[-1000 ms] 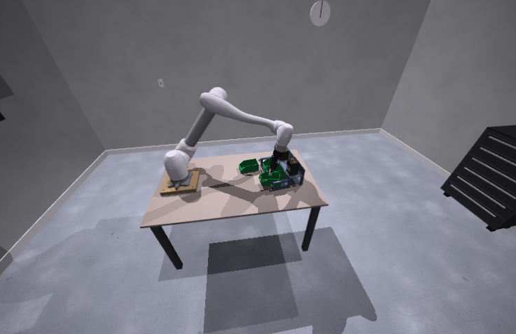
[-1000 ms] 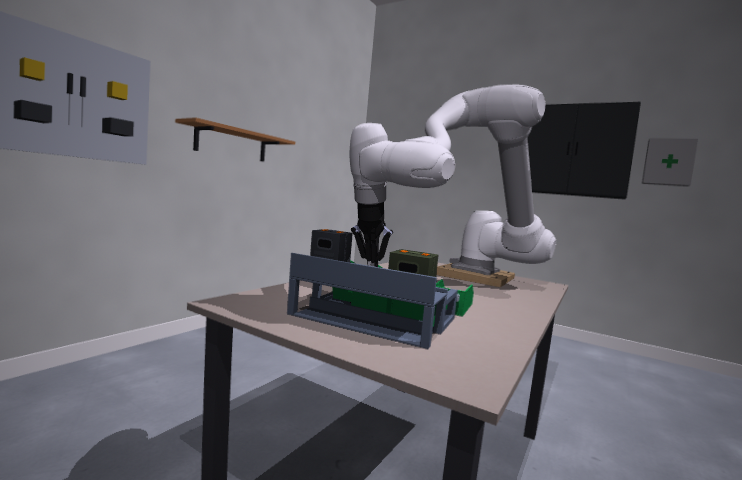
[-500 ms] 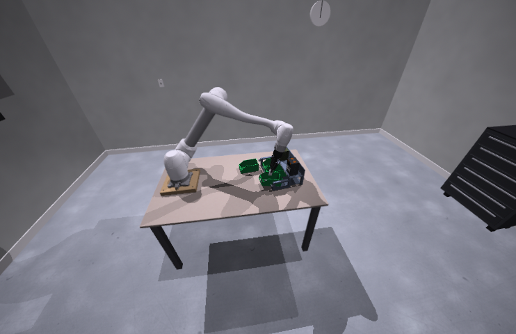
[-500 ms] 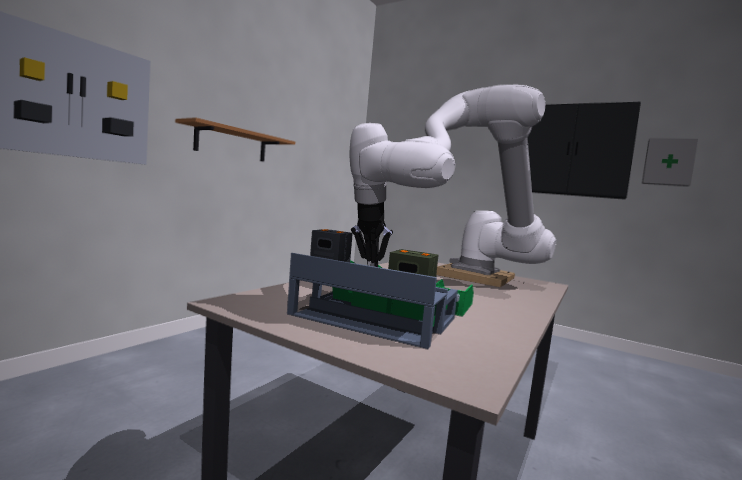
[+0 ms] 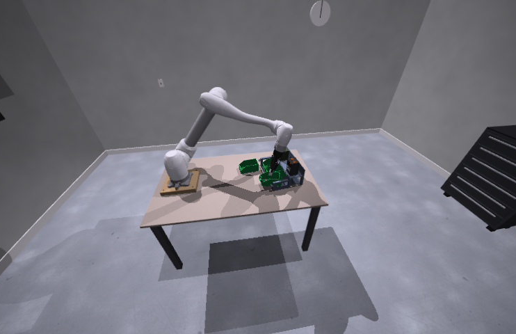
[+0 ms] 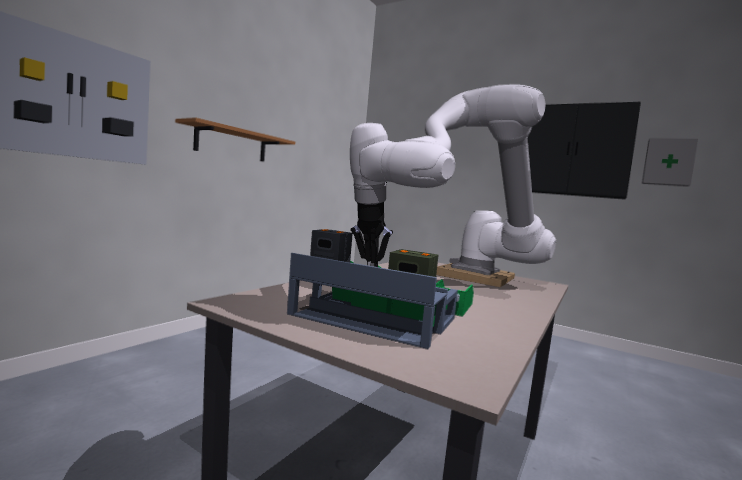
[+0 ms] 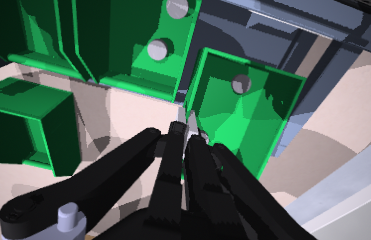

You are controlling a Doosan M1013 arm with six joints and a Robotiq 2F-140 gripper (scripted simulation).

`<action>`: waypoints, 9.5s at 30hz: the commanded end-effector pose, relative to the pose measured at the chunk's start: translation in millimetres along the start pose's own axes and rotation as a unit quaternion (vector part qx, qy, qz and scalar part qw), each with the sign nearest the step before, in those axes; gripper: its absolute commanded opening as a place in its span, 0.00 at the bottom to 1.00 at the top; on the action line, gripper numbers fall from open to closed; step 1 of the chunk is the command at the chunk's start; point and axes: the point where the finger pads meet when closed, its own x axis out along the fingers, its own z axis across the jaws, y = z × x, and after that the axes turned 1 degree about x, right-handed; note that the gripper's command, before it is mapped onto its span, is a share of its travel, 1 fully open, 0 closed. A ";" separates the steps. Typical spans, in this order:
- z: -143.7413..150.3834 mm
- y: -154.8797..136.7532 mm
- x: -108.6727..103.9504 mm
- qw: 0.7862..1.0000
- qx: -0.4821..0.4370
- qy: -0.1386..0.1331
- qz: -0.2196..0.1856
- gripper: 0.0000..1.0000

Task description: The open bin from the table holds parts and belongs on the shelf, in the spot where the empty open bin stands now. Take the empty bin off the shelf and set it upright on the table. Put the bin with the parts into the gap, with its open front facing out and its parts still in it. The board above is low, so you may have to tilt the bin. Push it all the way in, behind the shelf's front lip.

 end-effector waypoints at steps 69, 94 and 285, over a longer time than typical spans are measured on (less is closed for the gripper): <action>-0.3 18.2 -1.4 0.999 0.000 0.001 0.036 0.10; -0.5 29.8 -3.0 0.999 0.000 0.001 0.049 0.10; 0.1 2.6 -96.5 0.998 0.000 0.001 0.068 0.15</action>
